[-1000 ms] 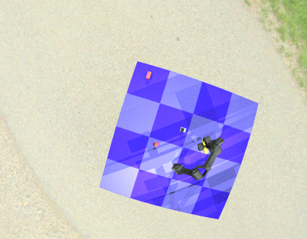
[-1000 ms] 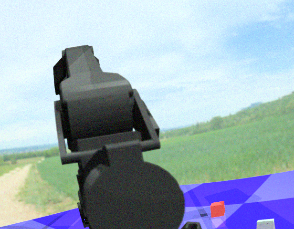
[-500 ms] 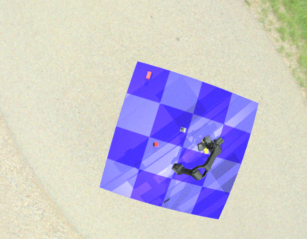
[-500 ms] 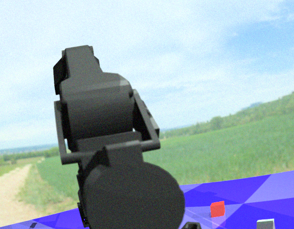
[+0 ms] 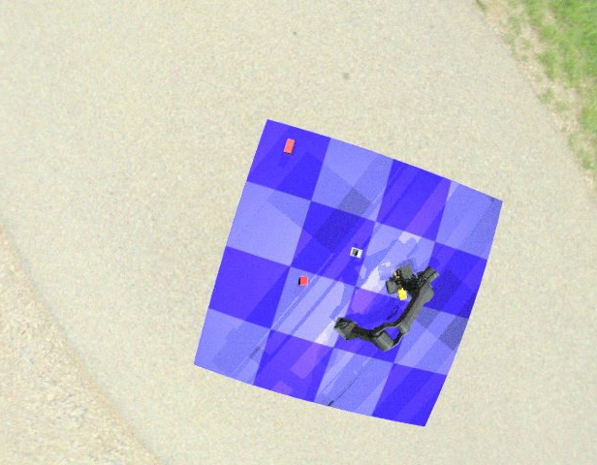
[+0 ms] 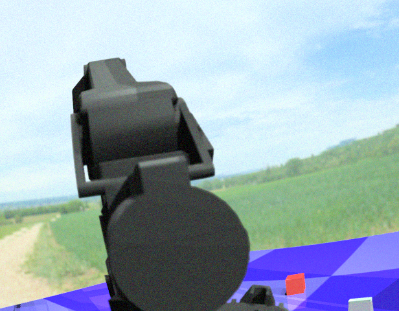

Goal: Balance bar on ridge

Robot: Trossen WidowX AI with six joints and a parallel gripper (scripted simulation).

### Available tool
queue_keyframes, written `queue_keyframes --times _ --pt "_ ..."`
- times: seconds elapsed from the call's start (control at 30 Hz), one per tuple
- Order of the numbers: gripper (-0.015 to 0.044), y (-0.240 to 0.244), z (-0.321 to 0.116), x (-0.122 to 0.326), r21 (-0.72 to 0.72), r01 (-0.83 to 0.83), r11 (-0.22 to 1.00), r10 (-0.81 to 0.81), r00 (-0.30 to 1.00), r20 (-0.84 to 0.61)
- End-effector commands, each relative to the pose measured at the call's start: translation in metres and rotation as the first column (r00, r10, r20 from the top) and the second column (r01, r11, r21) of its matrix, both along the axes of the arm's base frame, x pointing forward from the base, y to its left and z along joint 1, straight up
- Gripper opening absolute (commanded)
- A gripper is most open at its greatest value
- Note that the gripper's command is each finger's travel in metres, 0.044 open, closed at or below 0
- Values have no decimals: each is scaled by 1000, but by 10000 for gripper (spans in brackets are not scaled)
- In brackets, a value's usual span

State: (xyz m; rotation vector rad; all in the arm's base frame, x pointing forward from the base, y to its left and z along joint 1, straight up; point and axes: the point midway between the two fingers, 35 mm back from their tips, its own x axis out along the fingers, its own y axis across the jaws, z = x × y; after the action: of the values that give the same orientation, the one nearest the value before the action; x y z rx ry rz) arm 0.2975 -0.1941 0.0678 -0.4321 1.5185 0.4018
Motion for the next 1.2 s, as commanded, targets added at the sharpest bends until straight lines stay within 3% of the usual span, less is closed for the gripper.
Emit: queue_keyframes --times 0.0,1.17 --pt "0 -2 14 3 -7 -1 1000 1 1000 14" --pt "0 7 93 1 -5 -27 1000 27 1000 15"
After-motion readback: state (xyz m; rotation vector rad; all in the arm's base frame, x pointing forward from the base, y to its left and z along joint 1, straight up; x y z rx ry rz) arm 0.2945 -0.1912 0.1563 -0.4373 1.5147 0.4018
